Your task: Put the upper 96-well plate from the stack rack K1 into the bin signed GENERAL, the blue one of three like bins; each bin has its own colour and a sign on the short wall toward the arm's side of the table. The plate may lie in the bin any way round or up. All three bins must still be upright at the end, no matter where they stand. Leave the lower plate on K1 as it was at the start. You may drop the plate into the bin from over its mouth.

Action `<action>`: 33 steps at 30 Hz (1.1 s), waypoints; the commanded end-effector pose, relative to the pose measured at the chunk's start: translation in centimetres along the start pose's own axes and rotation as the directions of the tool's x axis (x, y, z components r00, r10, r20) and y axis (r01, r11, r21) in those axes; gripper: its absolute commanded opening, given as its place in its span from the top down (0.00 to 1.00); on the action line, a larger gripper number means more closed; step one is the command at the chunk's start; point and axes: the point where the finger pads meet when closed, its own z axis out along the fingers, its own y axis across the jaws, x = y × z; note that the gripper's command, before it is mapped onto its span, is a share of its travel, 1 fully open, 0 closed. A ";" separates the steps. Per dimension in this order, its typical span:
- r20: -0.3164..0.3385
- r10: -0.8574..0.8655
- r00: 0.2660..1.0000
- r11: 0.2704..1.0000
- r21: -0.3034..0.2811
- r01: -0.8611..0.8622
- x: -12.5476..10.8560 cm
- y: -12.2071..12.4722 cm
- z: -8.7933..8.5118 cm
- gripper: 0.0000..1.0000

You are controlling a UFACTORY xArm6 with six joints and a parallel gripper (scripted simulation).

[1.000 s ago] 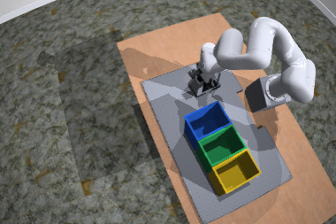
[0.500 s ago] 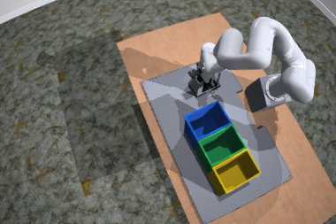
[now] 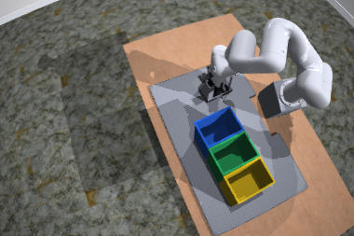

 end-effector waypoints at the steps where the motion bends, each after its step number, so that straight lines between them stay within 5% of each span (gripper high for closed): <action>1: -0.002 0.000 1.000 1.000 -0.003 0.000 0.1 0.1 -0.1 1.00; 33: -0.002 0.000 1.000 1.000 -0.003 0.000 0.1 0.1 -0.4 1.00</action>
